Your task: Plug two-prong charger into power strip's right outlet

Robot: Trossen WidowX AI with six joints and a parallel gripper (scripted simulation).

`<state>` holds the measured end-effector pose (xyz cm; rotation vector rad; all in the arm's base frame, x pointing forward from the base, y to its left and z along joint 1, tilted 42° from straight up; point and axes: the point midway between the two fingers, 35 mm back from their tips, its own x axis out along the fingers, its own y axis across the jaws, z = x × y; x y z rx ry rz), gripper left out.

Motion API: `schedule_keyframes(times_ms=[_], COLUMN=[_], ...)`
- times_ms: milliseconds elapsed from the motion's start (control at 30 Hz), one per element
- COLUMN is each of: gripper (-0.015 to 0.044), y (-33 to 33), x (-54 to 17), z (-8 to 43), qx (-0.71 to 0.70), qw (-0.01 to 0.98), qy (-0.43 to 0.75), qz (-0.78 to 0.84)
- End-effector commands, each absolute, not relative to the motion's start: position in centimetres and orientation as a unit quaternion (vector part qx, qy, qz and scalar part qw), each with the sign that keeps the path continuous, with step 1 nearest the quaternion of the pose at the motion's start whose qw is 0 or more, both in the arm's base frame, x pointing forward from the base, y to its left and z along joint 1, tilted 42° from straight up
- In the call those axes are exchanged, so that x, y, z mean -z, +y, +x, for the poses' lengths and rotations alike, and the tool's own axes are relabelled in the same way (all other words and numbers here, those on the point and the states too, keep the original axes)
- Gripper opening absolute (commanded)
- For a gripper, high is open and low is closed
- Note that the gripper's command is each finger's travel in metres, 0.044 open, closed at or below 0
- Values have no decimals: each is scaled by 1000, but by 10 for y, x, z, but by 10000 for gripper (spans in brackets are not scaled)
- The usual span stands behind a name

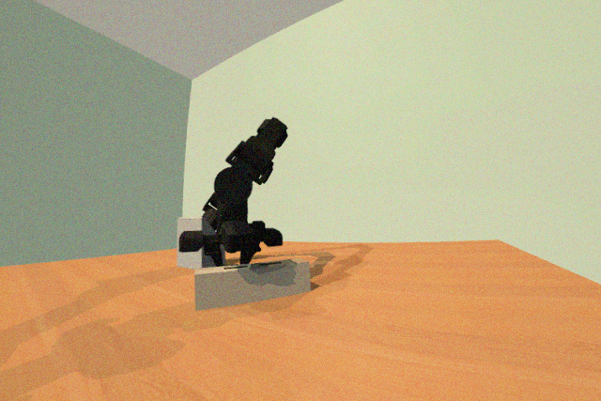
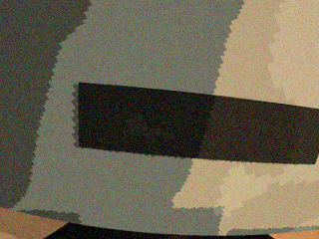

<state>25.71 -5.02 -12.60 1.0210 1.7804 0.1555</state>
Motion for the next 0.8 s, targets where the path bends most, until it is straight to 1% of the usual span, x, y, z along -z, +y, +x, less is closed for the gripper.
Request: schedule_keyframes(times_ms=[0,767], gripper=[0,0], y=[-54,-54], x=[128,126], z=[265,263], qx=[-65,-65], qw=[532,532], qy=[733,733], qz=[419,419])
